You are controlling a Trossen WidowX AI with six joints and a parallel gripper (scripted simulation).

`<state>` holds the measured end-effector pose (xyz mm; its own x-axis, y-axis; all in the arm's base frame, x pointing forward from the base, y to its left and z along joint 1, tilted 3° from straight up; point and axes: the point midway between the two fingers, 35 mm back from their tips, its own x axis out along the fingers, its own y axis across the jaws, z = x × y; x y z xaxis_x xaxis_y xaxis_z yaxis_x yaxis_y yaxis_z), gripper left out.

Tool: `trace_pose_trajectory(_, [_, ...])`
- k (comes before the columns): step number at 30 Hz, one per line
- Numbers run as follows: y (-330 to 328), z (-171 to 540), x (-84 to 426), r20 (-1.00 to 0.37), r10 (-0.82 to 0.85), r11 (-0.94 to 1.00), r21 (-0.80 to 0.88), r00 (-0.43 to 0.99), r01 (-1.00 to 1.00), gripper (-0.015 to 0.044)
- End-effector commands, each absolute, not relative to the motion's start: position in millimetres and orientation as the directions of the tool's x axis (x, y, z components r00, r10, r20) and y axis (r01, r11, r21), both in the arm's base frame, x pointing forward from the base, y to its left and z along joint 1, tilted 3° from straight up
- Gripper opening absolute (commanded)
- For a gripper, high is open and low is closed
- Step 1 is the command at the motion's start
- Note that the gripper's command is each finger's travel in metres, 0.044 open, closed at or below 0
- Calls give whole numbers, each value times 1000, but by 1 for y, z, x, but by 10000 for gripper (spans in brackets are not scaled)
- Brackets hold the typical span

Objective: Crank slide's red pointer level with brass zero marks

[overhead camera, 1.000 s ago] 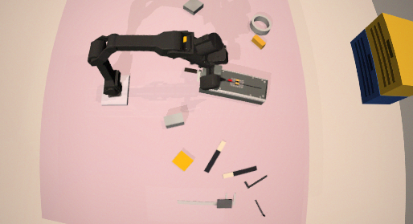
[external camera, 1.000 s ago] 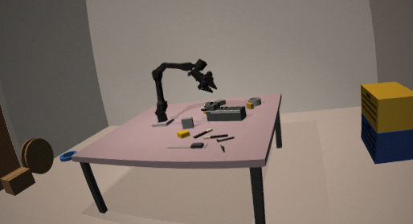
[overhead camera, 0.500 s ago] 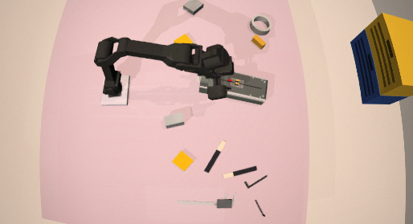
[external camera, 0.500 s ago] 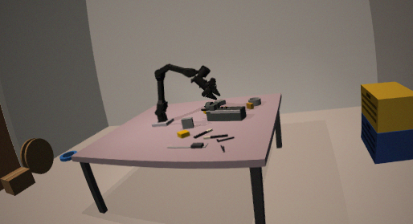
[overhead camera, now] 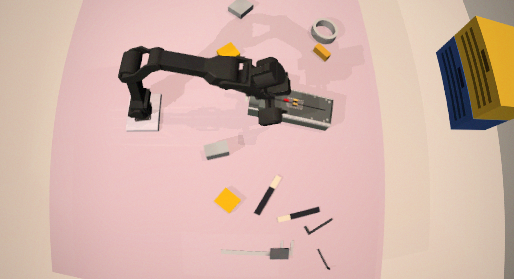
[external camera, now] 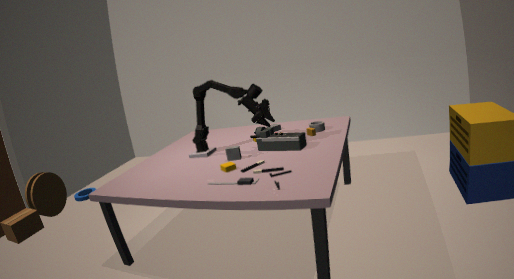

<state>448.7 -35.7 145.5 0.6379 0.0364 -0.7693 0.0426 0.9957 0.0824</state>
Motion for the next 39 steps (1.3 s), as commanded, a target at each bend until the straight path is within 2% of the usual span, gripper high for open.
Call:
trace_pose_trajectory(1, [-35, 143, 448, -772, 40, 996, 84, 635, 38, 440])
trace_pose_trajectory(16, [-34, 195, 446, -770, 30, 996, 80, 637, 50, 440])
trace_pose_trajectory(35, [27, 199, 340, -730, -141, 967, 43, 669, 251, 440])
trace_pose_trajectory(39, [30, 198, 332, -722, -153, 963, 43, 674, 265, 440])
